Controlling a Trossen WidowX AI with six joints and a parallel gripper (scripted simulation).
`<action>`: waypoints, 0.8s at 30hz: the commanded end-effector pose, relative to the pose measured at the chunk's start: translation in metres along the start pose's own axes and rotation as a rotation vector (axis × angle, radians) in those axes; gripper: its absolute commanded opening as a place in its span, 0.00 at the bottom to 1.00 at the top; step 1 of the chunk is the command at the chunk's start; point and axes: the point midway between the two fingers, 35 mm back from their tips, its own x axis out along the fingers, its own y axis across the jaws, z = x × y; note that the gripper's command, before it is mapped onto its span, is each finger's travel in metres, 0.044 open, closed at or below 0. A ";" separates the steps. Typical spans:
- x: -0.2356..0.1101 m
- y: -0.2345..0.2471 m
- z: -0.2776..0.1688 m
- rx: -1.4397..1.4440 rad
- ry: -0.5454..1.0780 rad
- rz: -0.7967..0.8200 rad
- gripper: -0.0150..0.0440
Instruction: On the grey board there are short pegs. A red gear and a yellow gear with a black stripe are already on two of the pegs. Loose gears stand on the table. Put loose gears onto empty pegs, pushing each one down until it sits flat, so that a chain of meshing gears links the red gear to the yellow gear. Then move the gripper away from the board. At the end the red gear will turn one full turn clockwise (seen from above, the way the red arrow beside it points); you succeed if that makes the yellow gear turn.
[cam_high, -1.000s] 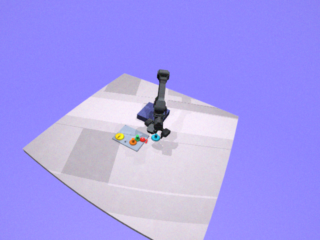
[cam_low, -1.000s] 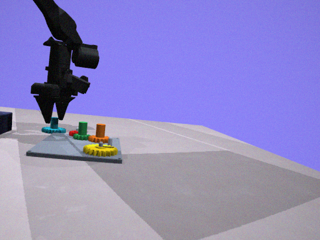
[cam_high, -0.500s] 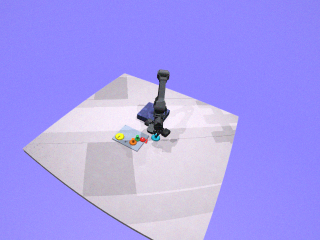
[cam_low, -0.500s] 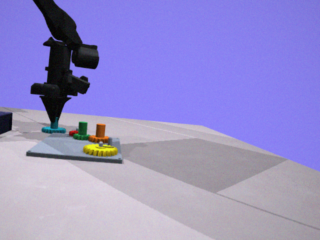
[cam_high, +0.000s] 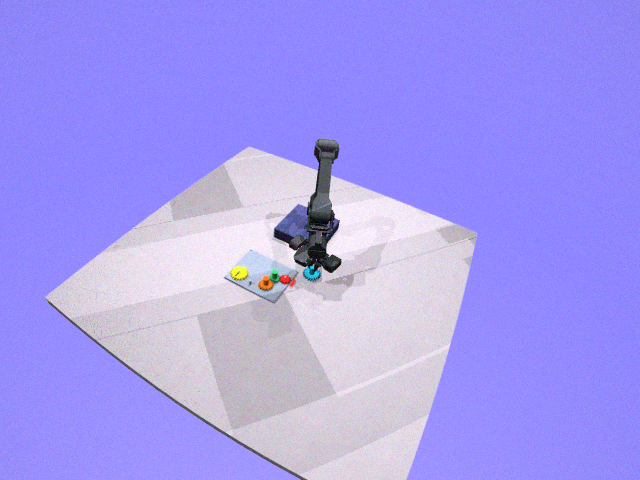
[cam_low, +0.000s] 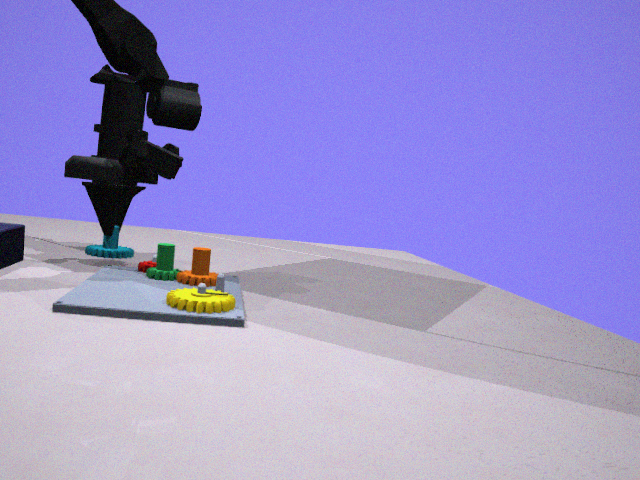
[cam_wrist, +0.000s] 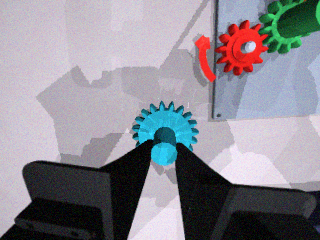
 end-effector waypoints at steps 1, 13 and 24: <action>-0.009 0.002 0.003 0.003 -0.006 0.005 0.25; -0.036 0.005 0.007 0.003 -0.007 0.005 0.25; -0.061 0.006 0.008 0.003 -0.007 0.005 0.25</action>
